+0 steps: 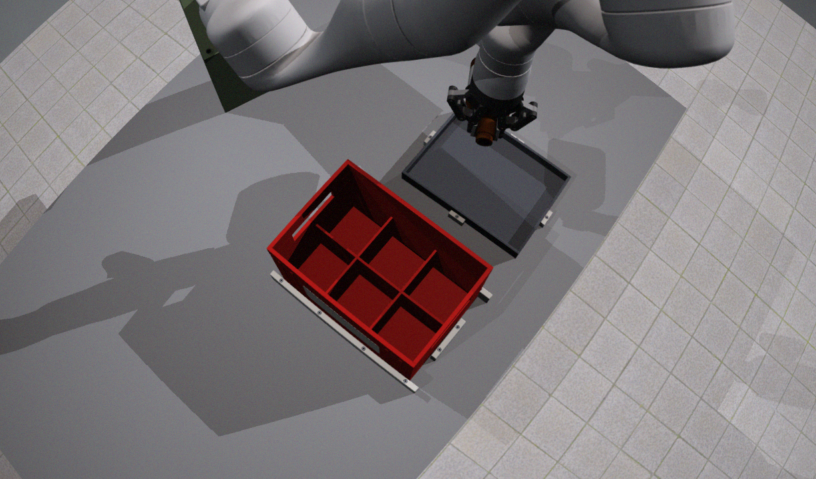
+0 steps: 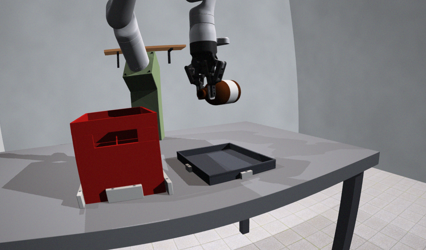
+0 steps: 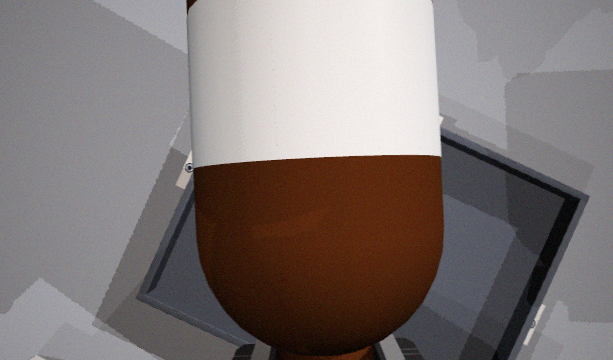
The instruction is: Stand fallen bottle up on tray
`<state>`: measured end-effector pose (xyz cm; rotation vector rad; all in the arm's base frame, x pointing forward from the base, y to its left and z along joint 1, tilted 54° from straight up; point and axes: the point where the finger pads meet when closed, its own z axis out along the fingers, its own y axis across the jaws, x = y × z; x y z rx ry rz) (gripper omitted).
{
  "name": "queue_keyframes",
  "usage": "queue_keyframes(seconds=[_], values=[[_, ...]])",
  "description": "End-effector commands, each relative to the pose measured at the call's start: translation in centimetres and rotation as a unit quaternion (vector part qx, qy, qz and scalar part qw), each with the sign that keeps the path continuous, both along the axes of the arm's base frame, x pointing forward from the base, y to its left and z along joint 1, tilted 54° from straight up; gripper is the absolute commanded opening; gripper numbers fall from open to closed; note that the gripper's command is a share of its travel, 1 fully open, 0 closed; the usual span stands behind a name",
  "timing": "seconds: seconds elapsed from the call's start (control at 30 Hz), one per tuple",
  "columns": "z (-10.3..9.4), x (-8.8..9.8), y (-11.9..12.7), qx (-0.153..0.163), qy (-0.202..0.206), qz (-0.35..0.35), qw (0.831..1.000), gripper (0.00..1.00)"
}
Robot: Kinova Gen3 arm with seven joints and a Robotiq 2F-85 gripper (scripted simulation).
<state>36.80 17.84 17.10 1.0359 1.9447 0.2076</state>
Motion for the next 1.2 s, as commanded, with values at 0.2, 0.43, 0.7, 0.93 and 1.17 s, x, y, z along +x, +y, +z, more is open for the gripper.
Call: queue_keyframes(seconds=[0.2, 0.43, 0.7, 0.93, 1.17], values=[[0.01, -0.02, 0.05, 0.000, 0.000, 0.001, 1.000, 0.00], [0.01, -0.02, 0.05, 0.000, 0.000, 0.001, 1.000, 0.00], [0.01, -0.02, 0.05, 0.000, 0.000, 0.001, 1.000, 0.00], [0.01, -0.02, 0.05, -0.012, 0.004, 0.010, 1.000, 0.00], [0.01, -0.02, 0.05, -0.038, 0.012, 0.029, 0.999, 0.00]])
